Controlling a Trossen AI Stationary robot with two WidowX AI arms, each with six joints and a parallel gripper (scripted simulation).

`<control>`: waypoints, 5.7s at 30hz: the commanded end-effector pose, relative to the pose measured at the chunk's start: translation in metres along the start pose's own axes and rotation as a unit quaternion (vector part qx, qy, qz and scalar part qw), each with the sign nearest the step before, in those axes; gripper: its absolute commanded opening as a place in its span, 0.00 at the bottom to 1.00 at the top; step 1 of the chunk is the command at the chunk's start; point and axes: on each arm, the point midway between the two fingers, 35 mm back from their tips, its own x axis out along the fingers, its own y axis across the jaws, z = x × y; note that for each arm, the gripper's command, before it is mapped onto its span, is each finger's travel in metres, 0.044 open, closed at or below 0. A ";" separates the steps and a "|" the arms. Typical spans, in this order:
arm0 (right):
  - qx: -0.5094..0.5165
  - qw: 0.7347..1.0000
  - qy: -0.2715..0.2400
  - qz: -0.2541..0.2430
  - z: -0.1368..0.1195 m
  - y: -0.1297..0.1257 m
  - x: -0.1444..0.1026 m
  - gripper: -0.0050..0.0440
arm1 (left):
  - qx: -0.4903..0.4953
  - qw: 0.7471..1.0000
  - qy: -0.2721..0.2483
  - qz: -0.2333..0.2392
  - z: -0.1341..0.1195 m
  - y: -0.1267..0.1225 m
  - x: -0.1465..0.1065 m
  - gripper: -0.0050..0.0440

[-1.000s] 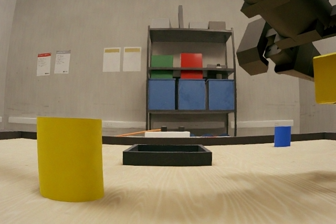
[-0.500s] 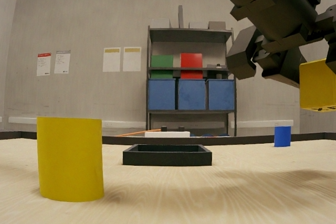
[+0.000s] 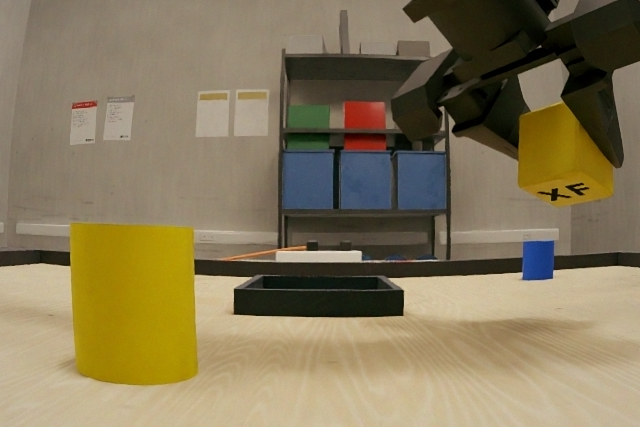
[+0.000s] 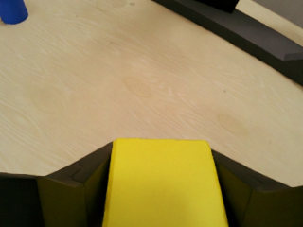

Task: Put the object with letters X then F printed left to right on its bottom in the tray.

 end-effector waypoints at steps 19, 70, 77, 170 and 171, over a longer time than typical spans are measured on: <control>-0.001 1.000 -0.002 -0.001 -0.026 -0.006 0.017 0.00 | -0.108 0.989 0.104 0.014 0.024 0.061 -0.035 0.45; -0.001 1.000 -0.003 -0.002 -0.081 0.000 0.050 0.00 | -0.351 0.871 0.328 0.106 0.005 0.175 -0.127 0.45; -0.001 1.000 -0.003 -0.002 -0.087 0.002 0.053 0.00 | -0.378 0.849 0.349 0.118 0.002 0.184 -0.141 0.45; -0.003 1.000 -0.006 -0.002 -0.104 0.010 0.062 0.00 | -0.303 0.906 0.290 0.057 -0.028 0.200 -0.088 0.45; -0.003 1.000 -0.006 -0.002 -0.104 0.010 0.062 0.00 | -0.296 0.911 0.284 0.053 -0.028 0.200 -0.085 0.45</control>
